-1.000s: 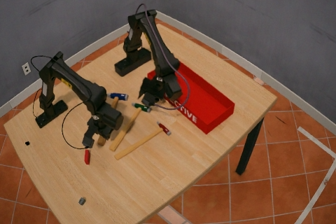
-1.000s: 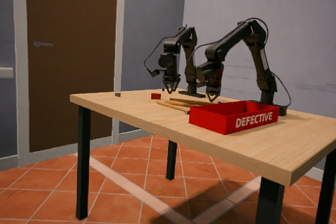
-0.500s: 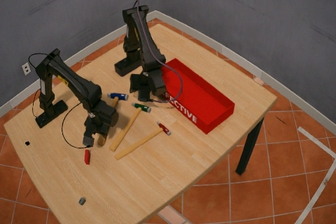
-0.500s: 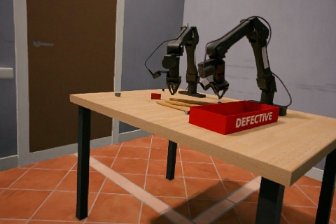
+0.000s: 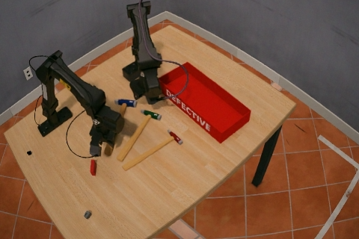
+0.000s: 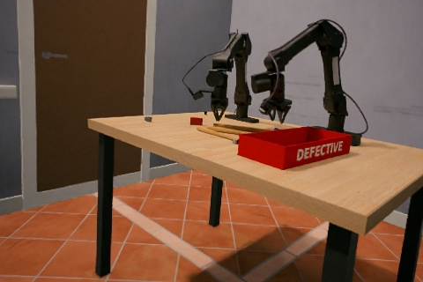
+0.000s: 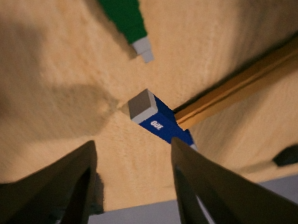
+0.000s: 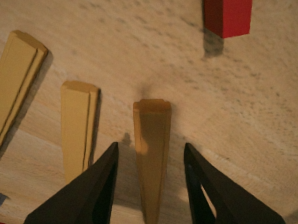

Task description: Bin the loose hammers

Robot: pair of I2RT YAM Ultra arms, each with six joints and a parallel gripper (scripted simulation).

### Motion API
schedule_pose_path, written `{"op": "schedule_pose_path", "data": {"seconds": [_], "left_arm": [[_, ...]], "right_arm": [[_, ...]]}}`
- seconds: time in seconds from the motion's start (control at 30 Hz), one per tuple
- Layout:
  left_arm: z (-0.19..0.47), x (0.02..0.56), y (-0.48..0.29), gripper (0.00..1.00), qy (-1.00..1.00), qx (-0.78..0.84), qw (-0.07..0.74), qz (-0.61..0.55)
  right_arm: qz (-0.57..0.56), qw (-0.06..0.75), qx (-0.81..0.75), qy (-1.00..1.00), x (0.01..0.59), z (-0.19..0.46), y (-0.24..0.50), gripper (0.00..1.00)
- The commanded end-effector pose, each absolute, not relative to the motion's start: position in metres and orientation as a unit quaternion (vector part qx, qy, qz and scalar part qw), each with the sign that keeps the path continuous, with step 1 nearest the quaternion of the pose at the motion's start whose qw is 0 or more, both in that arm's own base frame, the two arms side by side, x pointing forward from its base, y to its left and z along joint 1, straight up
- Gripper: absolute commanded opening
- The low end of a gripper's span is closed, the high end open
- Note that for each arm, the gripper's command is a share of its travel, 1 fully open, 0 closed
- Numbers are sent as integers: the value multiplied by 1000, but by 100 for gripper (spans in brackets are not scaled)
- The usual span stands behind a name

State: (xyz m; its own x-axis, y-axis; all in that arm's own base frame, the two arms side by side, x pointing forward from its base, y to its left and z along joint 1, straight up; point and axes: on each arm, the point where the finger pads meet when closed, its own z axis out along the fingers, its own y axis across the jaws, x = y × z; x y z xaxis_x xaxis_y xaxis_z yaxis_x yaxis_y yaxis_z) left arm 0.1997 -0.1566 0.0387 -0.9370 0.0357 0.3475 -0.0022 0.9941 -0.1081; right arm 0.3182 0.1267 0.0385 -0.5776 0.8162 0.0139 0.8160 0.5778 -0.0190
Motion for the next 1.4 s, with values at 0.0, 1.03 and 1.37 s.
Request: {"op": "schedule_pose_path", "data": {"seconds": [0.0,1.03,1.37], "left_arm": [[41,199,-162,45,-987,99,123,24],[16,168,-174,45,-947,320,-3,5],[1,171,-174,45,-946,323,-1,1]], "right_arm": [[-5,-10,-443,-897,320,41,128,55],[-3,-3,-448,-894,318,40,127,55],[0,0,-445,-896,315,20,129,55]]}}
